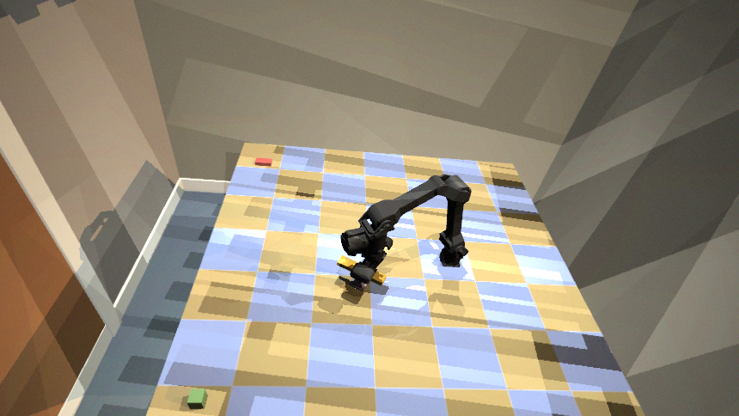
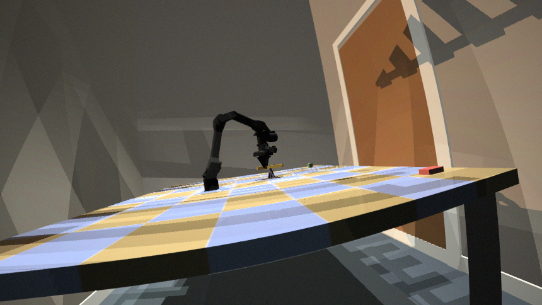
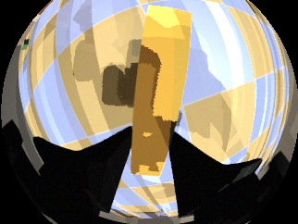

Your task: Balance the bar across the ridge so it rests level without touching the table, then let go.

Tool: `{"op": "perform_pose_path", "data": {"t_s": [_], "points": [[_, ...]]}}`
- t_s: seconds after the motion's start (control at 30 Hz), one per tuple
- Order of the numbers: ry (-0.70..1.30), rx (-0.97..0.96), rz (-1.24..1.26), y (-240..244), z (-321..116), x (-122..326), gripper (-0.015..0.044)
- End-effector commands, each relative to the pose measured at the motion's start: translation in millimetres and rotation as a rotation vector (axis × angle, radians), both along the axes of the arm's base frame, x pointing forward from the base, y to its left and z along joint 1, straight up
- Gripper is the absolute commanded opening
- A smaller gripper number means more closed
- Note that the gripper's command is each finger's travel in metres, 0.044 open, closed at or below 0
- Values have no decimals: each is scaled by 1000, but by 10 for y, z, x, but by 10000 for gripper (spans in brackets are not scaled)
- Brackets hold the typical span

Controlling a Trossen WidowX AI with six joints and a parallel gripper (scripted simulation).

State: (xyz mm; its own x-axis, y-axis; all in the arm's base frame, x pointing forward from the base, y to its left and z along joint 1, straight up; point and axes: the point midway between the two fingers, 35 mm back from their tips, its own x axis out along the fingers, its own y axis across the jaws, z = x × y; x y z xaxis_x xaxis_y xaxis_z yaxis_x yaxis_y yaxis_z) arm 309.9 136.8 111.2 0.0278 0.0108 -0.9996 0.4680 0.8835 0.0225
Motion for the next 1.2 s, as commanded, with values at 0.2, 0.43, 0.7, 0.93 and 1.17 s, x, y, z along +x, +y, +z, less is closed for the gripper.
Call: {"op": "perform_pose_path", "data": {"t_s": [0.2,0.43,0.7,0.93,1.17], "points": [[0,0,0,0,0,0,0],[0,0,0,0,0,0,0],[0,0,0,0,0,0,0],[0,0,0,0,0,0,0],[0,0,0,0,0,0,105]]}}
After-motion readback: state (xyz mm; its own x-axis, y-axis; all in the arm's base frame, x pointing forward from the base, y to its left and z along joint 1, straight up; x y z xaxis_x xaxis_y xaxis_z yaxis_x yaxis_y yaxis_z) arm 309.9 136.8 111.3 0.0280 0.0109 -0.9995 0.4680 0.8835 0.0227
